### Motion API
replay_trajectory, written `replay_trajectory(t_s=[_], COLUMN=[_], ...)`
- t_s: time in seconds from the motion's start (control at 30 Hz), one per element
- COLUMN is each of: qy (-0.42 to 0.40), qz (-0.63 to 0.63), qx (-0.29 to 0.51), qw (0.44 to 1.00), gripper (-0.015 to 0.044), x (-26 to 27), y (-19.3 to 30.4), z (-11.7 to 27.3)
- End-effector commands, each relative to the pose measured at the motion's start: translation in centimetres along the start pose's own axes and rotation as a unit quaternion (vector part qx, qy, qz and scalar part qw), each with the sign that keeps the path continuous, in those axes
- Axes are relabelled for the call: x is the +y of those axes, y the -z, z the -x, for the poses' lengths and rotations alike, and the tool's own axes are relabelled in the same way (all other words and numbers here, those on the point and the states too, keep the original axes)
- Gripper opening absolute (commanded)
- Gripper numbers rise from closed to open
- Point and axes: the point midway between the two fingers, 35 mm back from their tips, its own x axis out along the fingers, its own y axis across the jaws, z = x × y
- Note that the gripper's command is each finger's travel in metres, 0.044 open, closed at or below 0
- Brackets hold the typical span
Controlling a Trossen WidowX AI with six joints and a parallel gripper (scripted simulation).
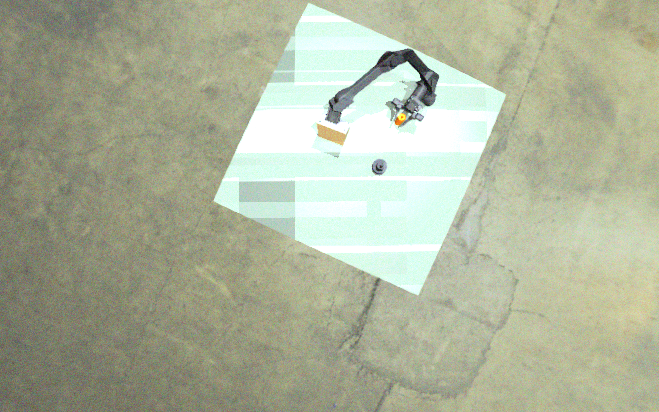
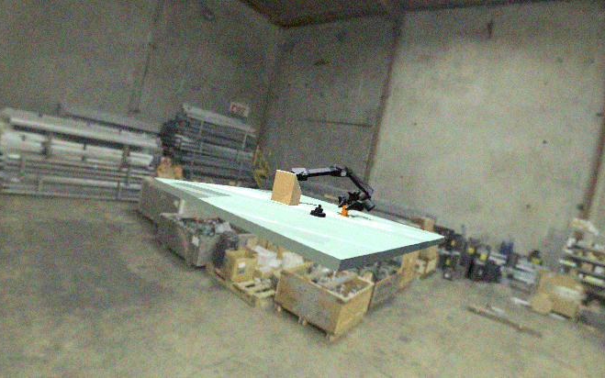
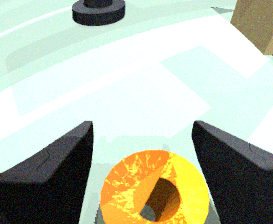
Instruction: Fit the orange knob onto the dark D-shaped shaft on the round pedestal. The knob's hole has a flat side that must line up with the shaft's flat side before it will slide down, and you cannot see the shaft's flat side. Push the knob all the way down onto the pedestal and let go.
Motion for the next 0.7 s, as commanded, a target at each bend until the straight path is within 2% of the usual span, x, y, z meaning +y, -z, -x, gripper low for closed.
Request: replay_trajectory(t_s=[0.0, 0.1, 0.33, 0.57, 0.67], qy=[0.0, 0.0, 0.0, -0.001, -0.019], qz=[0.0, 0.0, 0.0, 0.0, 0.0], qx=[0.0, 0.0, 0.0, 0.0, 0.011], qw=[1.0, 1.0, 1.0, 1.0, 1.0], gripper=[0.026, 0.026, 0.044, 0.044, 0.044], x=[0.0, 0.0, 0.0, 0.0, 0.1], y=[0.0, 0.0, 0.0, -0.2, -3.6], z=[0.0, 0.0, 0.0, 0.1, 2.0])
